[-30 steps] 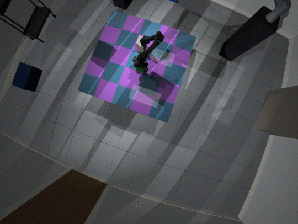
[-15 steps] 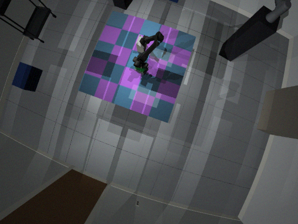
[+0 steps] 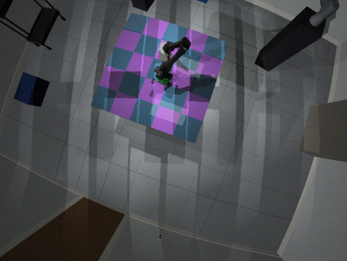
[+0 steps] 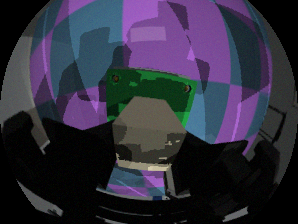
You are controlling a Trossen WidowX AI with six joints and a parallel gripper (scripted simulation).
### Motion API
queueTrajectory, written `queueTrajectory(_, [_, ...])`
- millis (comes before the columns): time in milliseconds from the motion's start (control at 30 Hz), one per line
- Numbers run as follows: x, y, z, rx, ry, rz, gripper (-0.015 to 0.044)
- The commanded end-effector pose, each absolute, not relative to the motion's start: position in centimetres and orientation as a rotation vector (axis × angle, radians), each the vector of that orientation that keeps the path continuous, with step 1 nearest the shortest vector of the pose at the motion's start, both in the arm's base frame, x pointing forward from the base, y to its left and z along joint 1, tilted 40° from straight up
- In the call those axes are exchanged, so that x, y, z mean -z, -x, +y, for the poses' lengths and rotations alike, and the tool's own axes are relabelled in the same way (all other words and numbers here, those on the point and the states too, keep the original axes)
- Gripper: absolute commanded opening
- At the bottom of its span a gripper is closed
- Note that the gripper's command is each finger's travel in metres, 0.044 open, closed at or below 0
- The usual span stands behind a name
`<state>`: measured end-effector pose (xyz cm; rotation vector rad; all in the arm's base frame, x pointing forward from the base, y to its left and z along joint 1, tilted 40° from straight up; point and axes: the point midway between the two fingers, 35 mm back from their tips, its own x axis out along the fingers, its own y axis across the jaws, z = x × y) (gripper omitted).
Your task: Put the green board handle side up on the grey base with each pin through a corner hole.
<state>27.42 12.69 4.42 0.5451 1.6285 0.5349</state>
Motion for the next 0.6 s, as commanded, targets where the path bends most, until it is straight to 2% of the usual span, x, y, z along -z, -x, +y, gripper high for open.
queueTrajectory(0, [-4.4,-27.4,12.7,-0.535,-0.545,1.628,0.0157])
queueTrajectory(367, [-4.7,-27.5,12.4,-0.535,-0.544,1.628,0.0440])
queueTrajectory(567, [-7.2,-27.8,10.4,-0.533,-0.544,1.629,0.0440])
